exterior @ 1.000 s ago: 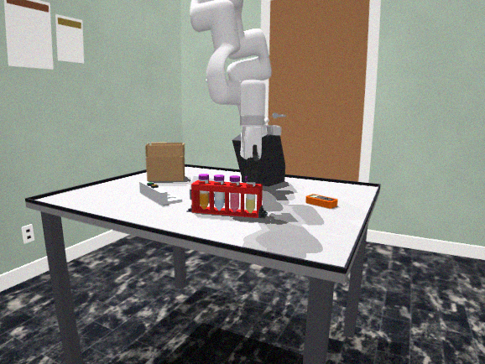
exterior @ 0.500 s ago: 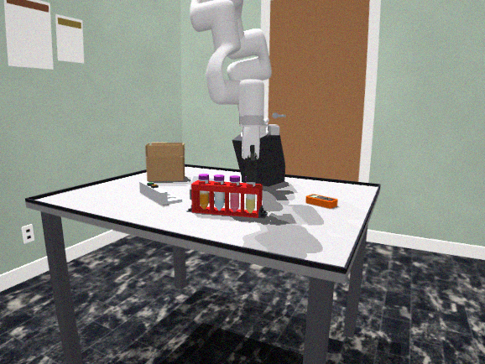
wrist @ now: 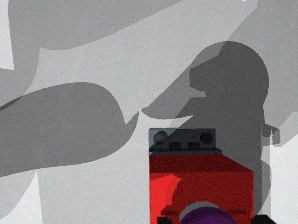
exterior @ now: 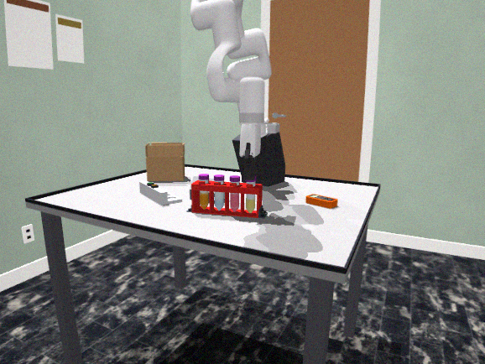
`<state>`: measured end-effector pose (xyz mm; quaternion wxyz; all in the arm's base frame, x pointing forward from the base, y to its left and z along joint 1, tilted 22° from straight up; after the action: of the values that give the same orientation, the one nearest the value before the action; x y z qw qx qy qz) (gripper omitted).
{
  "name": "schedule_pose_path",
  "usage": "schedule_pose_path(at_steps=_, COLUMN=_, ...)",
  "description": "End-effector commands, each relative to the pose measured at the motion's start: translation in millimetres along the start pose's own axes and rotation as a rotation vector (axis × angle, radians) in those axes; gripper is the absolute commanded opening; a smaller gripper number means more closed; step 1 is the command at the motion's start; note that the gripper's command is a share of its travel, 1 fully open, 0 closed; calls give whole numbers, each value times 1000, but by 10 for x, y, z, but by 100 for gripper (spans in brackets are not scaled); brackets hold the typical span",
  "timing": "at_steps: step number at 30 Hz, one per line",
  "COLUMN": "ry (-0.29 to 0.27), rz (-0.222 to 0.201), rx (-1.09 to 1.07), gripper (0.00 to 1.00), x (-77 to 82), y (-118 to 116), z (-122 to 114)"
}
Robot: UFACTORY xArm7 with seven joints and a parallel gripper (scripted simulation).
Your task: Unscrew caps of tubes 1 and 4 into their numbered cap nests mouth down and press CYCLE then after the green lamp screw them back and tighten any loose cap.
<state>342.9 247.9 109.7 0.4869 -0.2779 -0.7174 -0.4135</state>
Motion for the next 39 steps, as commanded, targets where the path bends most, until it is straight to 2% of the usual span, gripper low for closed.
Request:
schedule_pose_path(at_steps=1, ry=0, rz=-5, rx=-1, gripper=46, x=9, y=9, z=4)
schedule_pose_path(at_steps=2, ry=0, rz=-5, rx=-1, gripper=0, x=9, y=9, z=4)
schedule_pose_path(at_steps=16, ry=0, rz=-5, rx=-1, gripper=0, x=10, y=10, z=4)
schedule_pose_path(at_steps=28, ry=-1, rz=-5, rx=-1, gripper=0, x=365, y=8, z=5)
schedule_pose_path(at_steps=32, ry=-1, rz=-5, rx=-1, gripper=0, x=365, y=8, z=5)
schedule_pose_path(at_steps=35, ry=-1, rz=-5, rx=249, gripper=0, x=365, y=-75, z=-232)
schedule_pose_path(at_steps=39, ry=-3, rz=-5, rx=425, gripper=0, x=365, y=-140, z=-418)
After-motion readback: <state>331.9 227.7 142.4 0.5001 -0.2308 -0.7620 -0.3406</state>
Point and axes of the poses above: the point where the finger pads meet when closed, its own x axis back along the fingers, its own y axis across the jaws, z = x × y, the point moved 6 cm from there along x, back along the fingers, and after that the axes turned 5 degrees about x, right-handed, at the moved point
